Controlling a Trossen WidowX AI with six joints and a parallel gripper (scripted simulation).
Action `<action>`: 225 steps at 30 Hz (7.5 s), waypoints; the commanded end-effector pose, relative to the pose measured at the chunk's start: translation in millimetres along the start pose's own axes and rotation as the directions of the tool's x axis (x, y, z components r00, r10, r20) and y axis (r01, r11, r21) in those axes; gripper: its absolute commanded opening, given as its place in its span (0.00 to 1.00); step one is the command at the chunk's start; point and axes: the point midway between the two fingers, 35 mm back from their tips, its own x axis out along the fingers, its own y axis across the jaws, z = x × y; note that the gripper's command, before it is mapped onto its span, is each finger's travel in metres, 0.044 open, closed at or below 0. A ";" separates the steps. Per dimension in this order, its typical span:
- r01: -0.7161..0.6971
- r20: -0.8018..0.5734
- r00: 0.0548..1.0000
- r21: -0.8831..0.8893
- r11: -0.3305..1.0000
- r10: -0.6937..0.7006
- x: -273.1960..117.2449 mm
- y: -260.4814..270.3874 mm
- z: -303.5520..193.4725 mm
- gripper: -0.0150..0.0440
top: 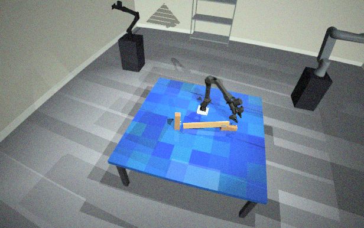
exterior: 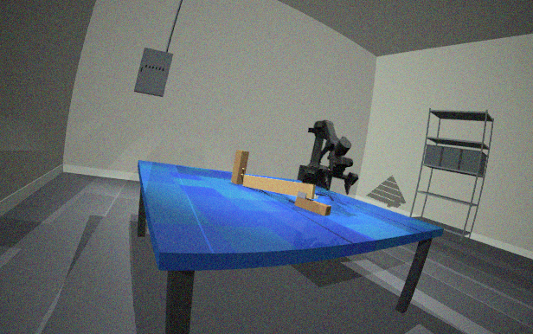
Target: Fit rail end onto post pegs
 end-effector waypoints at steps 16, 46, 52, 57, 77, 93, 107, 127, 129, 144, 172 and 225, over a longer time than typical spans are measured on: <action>0.087 -0.438 0.842 -0.467 0.880 -0.316 -76.4 -254.0 -98.5 1.00; -0.440 -0.686 0.727 -0.434 0.786 0.028 -205.4 -307.6 -259.9 1.00; -0.440 -0.686 0.727 -0.434 0.786 0.028 -198.2 -308.1 -266.5 1.00; -0.440 -0.686 0.727 -0.434 0.786 0.028 -192.3 -308.2 -272.1 1.00; -0.440 -0.686 0.727 -0.434 0.786 0.029 -169.2 -306.3 -294.0 1.00; -0.440 -0.686 0.727 -0.433 0.786 0.029 -160.9 -304.6 -302.0 0.69; -0.440 -0.686 0.727 -0.433 0.786 0.029 -160.9 -304.6 -302.0 0.30; -0.440 -0.686 0.727 -0.433 0.786 0.029 -164.5 -305.1 -299.3 0.25; -0.440 -0.686 0.727 -0.433 0.786 0.029 -165.2 -305.2 -298.6 0.25; -0.440 -0.686 0.727 -0.434 0.786 0.029 -170.2 -306.2 -293.0 0.25; -0.440 -0.686 0.727 -0.434 0.786 0.028 -180.0 -307.5 -282.9 0.25; -0.440 -0.686 0.727 -0.434 0.786 0.028 -187.7 -307.0 -276.4 0.25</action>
